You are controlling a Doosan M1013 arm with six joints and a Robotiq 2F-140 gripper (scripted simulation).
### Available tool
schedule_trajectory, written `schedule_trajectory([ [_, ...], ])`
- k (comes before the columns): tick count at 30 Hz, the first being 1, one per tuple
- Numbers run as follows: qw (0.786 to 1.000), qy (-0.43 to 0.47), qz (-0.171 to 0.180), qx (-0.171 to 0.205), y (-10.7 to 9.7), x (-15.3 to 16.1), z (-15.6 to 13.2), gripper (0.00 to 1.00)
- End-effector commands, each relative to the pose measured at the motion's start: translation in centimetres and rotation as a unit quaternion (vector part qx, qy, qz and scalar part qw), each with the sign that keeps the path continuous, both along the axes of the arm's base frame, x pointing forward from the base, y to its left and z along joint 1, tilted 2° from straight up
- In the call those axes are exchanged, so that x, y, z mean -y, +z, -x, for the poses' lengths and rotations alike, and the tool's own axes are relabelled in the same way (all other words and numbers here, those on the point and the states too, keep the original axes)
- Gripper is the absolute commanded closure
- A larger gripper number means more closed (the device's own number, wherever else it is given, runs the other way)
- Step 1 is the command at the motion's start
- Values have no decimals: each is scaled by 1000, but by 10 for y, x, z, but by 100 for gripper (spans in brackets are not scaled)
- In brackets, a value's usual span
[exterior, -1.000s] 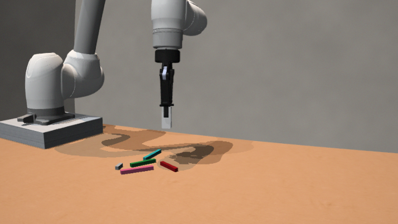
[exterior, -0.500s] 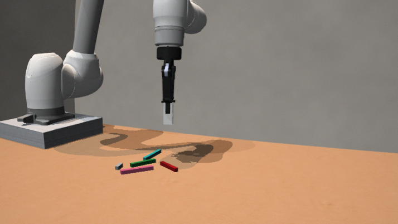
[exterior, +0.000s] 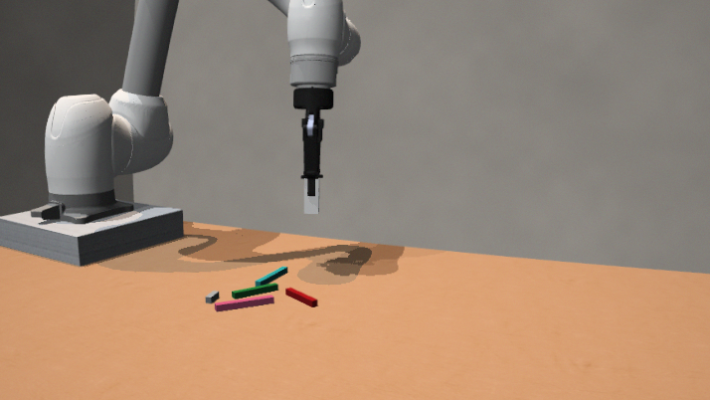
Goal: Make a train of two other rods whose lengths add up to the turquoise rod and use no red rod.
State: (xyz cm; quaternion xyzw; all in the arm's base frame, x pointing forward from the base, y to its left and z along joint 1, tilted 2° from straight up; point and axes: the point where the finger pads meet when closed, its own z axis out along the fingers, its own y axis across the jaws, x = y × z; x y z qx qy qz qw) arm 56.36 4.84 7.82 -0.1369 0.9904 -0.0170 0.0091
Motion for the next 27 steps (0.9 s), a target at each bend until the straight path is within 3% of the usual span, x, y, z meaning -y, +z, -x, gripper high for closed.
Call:
schedule_trajectory([
  [1, 1000, 0, 0, 0, 0, -1, 0, 97],
  [14, 1000, 0, 0, 0, -7, -1, 0, 97],
  [27, 1000, 0, 0, 0, -59, 1, -1, 97],
])
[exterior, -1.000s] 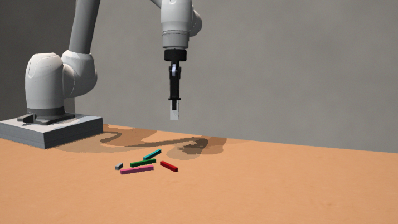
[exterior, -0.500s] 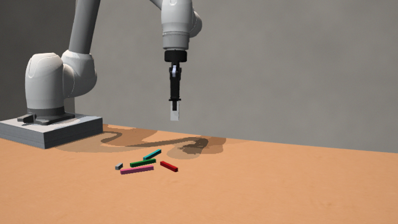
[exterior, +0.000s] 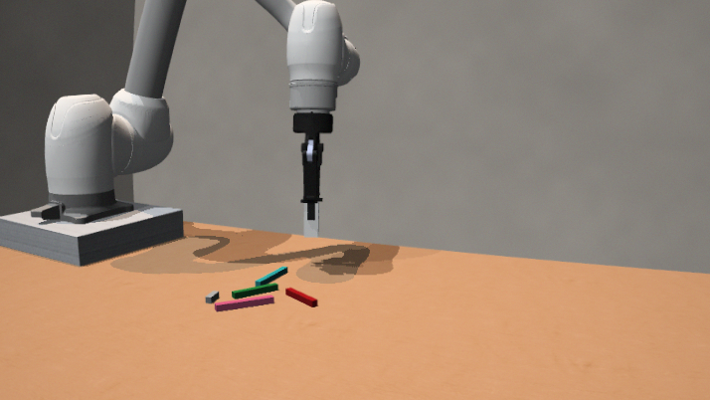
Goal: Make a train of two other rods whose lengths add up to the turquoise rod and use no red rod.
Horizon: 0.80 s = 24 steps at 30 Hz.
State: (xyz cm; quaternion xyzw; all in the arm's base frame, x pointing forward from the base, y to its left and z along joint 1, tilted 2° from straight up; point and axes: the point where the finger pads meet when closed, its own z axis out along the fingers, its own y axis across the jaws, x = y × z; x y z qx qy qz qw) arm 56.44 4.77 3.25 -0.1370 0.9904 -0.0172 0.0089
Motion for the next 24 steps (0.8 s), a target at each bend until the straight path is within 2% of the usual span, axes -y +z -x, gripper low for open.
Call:
schedule_trajectory([
  [1, 1000, 0, 0, 0, -18, 0, -1, 97],
  [3, 1000, 0, 0, 0, -18, 0, -1, 97],
  [12, 1000, 0, 0, 0, -40, 1, -1, 97],
  [24, 1000, 0, 0, 0, -42, 1, -1, 97],
])
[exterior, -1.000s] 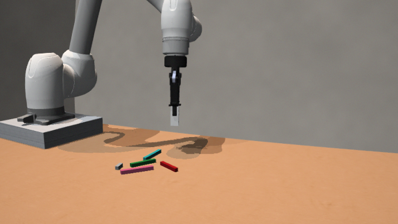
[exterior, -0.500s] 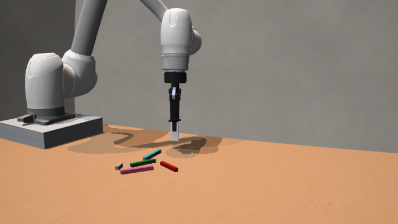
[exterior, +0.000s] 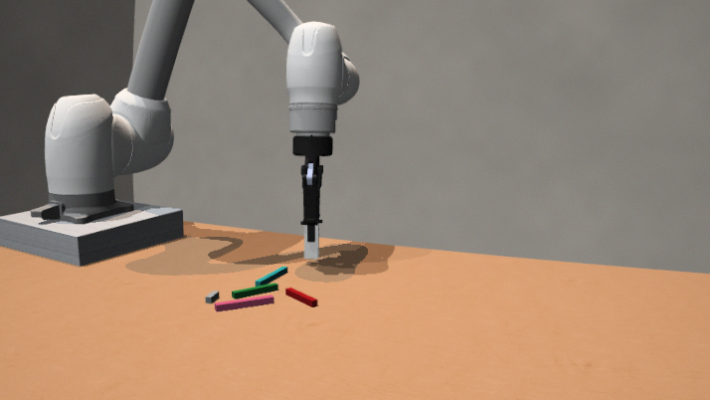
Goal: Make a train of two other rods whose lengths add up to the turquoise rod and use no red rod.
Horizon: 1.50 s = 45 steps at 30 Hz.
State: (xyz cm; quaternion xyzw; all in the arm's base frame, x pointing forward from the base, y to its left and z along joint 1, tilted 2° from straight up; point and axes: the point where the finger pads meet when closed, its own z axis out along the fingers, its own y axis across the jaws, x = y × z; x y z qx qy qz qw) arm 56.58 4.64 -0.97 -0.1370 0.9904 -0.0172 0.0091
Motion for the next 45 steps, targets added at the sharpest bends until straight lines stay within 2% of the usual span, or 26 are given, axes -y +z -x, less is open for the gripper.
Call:
schedule_trajectory([
  [1, 1000, 0, 0, 0, 0, 0, 0, 97],
  [32, 1000, 0, 0, 0, 0, 0, 0, 97],
  [45, 1000, 0, 0, 0, -9, 0, 0, 97],
])
